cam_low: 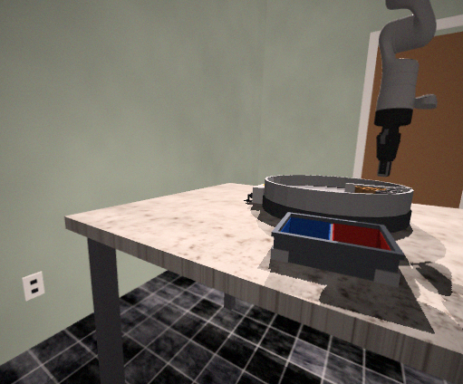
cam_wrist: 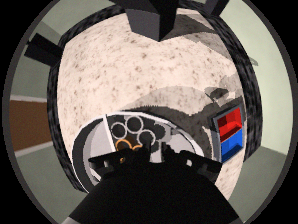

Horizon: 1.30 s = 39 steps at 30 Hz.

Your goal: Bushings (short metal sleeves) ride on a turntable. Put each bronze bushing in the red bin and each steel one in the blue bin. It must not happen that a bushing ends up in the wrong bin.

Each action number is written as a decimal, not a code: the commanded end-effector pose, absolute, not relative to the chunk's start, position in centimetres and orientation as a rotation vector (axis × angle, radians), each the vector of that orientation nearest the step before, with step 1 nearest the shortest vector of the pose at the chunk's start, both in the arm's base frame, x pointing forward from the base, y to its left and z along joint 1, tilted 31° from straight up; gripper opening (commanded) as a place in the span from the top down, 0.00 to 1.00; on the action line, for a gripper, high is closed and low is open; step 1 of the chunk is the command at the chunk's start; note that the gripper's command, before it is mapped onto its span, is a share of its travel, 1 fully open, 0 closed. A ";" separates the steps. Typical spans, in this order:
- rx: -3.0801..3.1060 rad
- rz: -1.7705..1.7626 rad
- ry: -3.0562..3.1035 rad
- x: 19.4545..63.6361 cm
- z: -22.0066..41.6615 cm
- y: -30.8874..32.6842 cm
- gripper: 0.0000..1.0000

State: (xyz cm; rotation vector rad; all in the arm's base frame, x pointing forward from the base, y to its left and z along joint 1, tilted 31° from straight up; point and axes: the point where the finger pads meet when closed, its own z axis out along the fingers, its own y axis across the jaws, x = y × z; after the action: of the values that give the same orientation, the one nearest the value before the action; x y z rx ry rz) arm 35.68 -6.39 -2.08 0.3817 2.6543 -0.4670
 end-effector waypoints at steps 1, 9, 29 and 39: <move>0.386 -0.485 2.657 35.5 -2.4 -7.0 0.82; 0.387 -0.487 2.658 36.0 -3.7 -7.7 0.82; 0.387 -0.489 2.658 36.4 -5.0 -8.3 0.82; 0.387 -0.489 2.658 36.8 -5.8 -8.7 0.82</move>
State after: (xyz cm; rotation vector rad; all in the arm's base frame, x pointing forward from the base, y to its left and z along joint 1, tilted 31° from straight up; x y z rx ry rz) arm 36.78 -8.47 -5.60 0.3864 2.6568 -0.4848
